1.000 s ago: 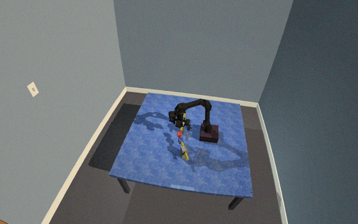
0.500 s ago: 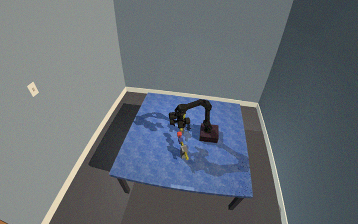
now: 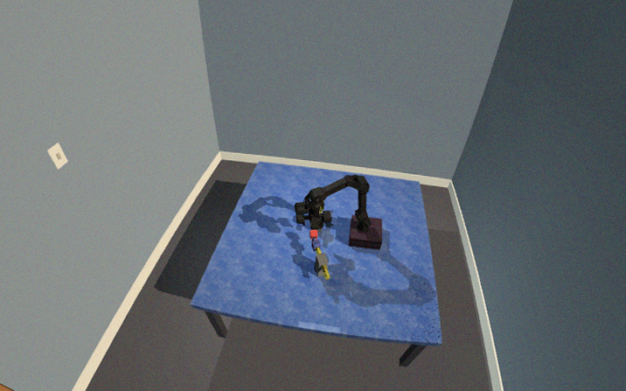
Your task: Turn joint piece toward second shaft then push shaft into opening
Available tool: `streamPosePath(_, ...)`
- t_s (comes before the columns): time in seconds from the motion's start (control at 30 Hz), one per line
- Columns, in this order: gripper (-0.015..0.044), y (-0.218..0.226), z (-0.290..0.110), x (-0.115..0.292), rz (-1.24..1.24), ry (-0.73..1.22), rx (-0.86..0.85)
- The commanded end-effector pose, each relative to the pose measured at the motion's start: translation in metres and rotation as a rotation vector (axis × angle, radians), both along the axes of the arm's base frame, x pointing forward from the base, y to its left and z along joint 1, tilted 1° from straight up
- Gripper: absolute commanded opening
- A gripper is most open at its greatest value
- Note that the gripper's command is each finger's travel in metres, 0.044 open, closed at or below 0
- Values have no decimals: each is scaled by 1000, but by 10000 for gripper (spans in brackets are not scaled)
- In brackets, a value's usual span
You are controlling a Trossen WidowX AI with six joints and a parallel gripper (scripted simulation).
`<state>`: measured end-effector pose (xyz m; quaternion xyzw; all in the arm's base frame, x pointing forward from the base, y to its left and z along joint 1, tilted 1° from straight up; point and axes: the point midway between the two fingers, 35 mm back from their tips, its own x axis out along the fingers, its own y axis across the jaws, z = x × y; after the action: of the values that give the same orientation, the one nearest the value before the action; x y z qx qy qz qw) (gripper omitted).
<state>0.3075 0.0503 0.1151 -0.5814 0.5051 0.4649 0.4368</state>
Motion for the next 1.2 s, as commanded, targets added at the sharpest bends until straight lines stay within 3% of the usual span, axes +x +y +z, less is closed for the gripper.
streamPosePath(0.0, 440, 0, -23, -1, 5, 10, -6)
streamPosePath(0.27, 440, 0, -37, -2, 5, 11, -6)
streamPosePath(0.53, 440, 29, -38, -5, 5, 11, -3)
streamPosePath(1.17, 440, 25, -63, -4, 5, 11, -4)
